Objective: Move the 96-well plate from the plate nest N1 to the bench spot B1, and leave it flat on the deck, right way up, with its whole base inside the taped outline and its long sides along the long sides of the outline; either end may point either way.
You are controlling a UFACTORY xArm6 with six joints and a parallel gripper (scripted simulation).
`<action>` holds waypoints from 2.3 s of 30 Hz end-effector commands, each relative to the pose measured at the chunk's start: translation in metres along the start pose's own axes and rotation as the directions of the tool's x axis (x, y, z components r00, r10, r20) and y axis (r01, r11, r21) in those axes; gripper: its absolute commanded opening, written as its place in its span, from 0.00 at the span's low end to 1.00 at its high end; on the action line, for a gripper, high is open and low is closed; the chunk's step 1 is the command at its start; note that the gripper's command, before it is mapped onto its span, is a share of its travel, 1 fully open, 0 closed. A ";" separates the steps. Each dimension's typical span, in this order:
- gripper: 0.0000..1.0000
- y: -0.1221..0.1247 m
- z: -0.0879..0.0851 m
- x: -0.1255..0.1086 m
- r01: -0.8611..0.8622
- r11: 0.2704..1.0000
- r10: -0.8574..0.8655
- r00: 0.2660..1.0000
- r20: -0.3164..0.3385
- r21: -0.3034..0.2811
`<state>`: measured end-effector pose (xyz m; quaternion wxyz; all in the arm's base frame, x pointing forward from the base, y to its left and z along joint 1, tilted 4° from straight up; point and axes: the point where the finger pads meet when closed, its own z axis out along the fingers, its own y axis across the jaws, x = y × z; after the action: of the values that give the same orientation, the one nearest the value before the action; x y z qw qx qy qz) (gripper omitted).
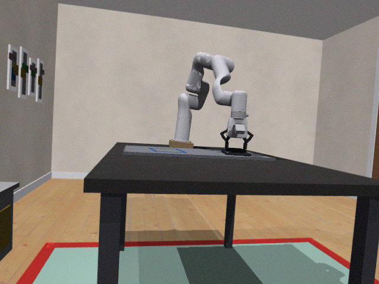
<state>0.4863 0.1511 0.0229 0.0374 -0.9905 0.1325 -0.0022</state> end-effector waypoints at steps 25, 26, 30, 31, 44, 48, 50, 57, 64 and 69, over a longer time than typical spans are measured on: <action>0.00 -0.001 -0.002 0.001 0.000 1.000 0.000 1.000 -0.004 0.002; 0.00 -0.001 -0.002 0.001 0.000 1.000 0.000 1.000 -0.004 0.002; 0.00 -0.001 -0.002 0.001 0.000 1.000 0.000 1.000 -0.004 0.002; 0.00 -0.001 -0.002 0.001 0.000 1.000 0.000 1.000 -0.004 0.002; 0.00 -0.001 -0.003 0.001 0.000 1.000 0.000 1.000 -0.004 0.002; 0.00 -0.001 -0.006 0.001 0.000 1.000 0.000 1.000 -0.004 0.002; 0.00 -0.001 -0.006 0.001 0.000 1.000 0.000 1.000 -0.004 0.002; 0.00 -0.001 -0.010 0.001 0.000 1.000 0.000 1.000 -0.004 0.002; 0.00 -0.001 -0.015 0.001 0.000 1.000 0.000 1.000 -0.004 0.002; 0.00 -0.001 -0.017 0.001 0.000 1.000 0.000 1.000 -0.004 0.002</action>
<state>0.4863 0.1501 0.0372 0.0375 -0.9905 0.1325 -0.0025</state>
